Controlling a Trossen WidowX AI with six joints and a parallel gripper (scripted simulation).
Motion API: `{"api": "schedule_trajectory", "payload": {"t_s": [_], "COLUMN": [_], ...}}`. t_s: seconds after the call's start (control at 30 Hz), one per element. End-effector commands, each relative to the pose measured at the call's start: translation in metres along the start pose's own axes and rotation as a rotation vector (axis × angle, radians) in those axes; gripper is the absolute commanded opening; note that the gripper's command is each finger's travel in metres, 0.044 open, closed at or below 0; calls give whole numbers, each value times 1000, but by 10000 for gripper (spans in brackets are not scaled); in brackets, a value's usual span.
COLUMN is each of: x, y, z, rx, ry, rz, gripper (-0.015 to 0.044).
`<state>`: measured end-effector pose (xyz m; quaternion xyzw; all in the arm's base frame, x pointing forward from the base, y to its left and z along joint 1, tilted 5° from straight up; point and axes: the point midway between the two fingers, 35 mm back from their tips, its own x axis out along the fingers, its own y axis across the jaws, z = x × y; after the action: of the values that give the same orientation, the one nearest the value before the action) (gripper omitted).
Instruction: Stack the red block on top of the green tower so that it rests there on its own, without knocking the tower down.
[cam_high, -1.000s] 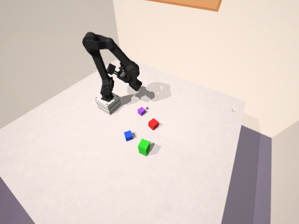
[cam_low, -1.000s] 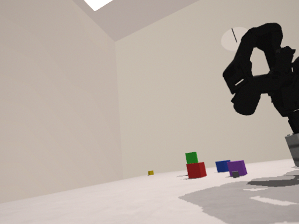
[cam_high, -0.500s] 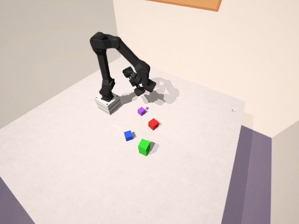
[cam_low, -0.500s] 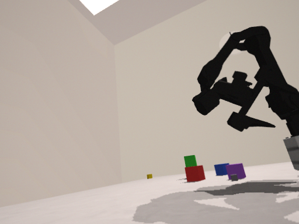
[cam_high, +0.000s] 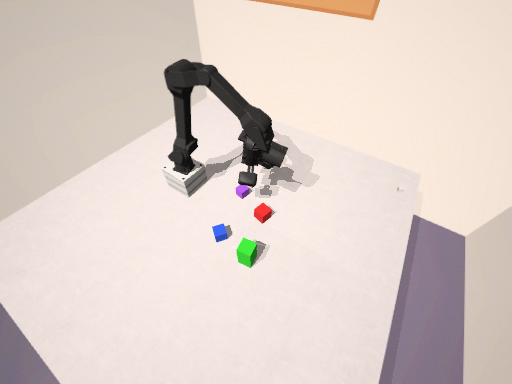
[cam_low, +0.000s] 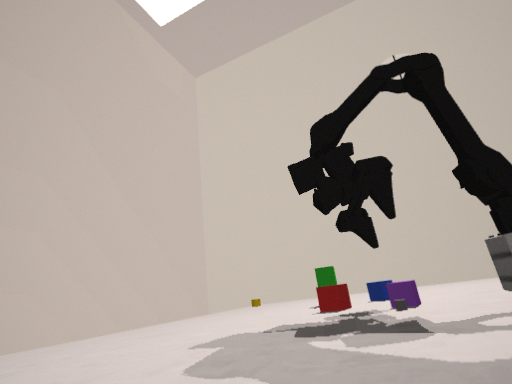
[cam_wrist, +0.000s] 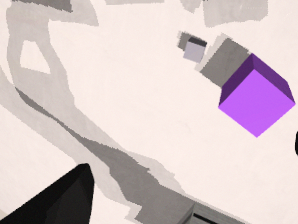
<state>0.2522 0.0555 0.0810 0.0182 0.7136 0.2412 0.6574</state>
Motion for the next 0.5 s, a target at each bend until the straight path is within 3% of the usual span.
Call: {"api": "schedule_trajectory", "payload": {"t_s": [0.0, 0.3, 0.47], "x": [-14, -57, -61], "y": [-32, -99, -104], "z": [21, 60, 63], "rx": [204, 692, 729], "ry": [-62, -256, -274], "rz": [-108, -304, -316], "gripper": [440, 440, 440]}}
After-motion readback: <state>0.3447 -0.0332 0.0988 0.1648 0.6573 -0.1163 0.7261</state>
